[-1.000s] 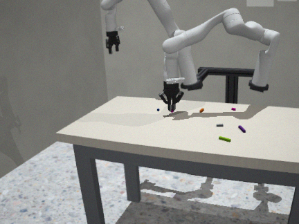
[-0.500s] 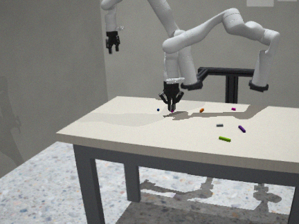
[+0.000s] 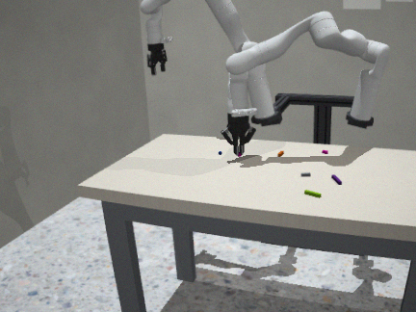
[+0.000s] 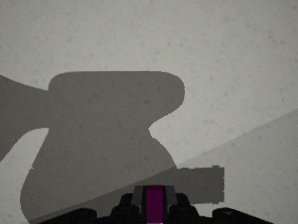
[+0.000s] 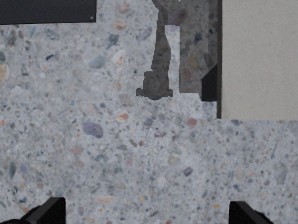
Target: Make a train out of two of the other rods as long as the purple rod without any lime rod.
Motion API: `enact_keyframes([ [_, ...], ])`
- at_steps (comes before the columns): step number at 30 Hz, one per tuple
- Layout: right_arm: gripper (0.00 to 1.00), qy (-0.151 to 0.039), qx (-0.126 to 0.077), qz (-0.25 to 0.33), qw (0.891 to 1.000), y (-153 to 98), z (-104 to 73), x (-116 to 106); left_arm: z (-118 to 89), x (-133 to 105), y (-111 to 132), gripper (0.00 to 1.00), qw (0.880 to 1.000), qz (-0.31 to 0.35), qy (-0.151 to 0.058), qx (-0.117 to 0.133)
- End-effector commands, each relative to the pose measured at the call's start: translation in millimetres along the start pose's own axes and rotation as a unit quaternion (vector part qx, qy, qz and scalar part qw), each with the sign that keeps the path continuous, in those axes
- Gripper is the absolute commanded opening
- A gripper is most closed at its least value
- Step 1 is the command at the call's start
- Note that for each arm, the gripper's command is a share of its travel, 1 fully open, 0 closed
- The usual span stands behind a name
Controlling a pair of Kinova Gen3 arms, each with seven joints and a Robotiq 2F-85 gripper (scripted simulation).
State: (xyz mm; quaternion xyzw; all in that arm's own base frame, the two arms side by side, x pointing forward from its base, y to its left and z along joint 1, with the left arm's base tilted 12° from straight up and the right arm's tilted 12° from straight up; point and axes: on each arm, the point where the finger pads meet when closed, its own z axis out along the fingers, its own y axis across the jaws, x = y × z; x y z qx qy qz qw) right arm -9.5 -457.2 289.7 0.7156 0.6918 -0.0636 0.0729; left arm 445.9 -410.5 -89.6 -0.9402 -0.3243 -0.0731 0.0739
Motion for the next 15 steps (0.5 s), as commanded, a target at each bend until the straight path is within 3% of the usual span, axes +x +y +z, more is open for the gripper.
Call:
enact_keyframes([
  [1,1.000,-0.003,0.002,-0.002,1.000,-3.9,-1.0,-0.9,1.3,2.5,1.0,0.175,1.000,-0.006,0.001,-0.003],
  [15,1.000,-0.003,0.002,-0.002,1.000,-3.9,-1.0,-0.9,1.3,3.4,-0.5,0.175,1.000,-0.010,0.001,-0.003],
])
